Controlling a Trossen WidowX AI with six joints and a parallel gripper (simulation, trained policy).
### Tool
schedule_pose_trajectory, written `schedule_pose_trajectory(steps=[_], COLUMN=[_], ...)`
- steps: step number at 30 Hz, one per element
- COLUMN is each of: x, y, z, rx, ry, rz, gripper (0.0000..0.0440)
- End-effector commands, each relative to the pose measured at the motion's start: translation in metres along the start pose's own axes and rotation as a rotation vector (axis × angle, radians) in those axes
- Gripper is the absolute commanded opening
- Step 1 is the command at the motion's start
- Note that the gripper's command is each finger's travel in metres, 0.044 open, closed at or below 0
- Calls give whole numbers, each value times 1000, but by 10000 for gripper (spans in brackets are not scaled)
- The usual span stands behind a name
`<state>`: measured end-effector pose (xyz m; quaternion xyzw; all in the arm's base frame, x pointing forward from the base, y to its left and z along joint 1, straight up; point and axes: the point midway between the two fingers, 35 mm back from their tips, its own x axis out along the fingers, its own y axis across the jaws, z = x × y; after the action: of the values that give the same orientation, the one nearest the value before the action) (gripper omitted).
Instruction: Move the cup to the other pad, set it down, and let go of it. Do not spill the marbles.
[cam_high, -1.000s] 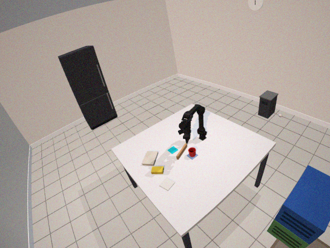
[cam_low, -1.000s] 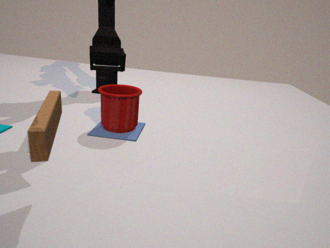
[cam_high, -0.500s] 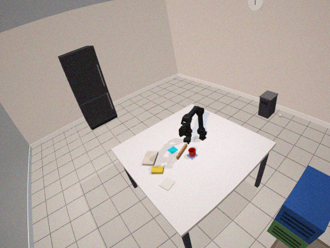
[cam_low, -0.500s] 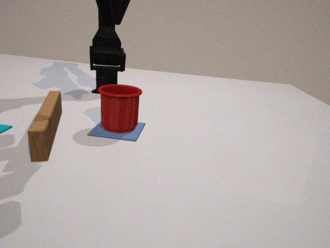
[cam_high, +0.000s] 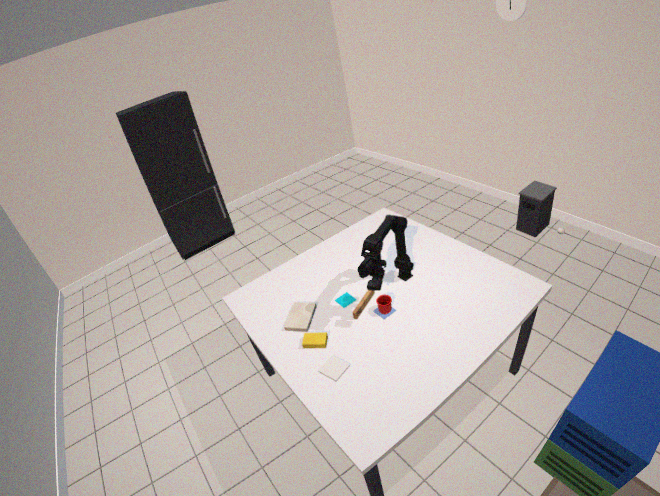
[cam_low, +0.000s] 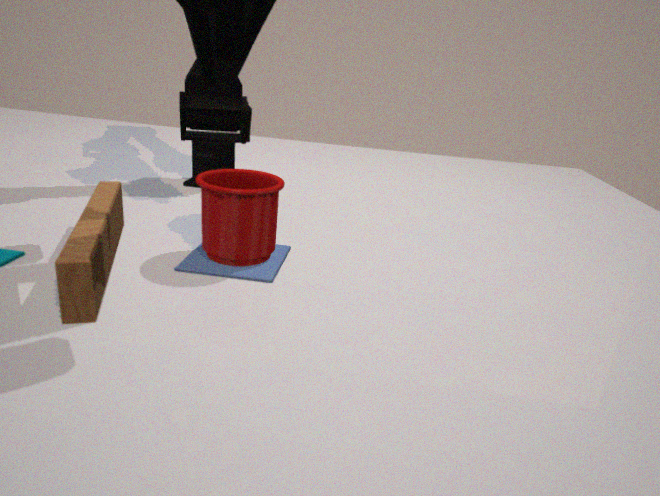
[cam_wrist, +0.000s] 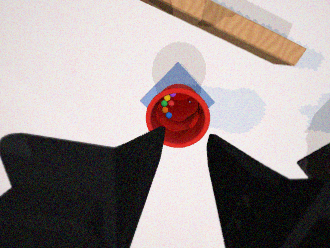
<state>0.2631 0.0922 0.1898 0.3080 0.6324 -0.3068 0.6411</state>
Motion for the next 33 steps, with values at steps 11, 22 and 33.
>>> schedule_pose_trajectory(steps=[11, 22, 33], x=[32, 60, 92], y=[-7, -10, -14], z=[-2, -4, -6], rx=[35, 38, 6], ry=[2, 1, 2], rz=[-97, -153, -188], gripper=[160, 178, 186])
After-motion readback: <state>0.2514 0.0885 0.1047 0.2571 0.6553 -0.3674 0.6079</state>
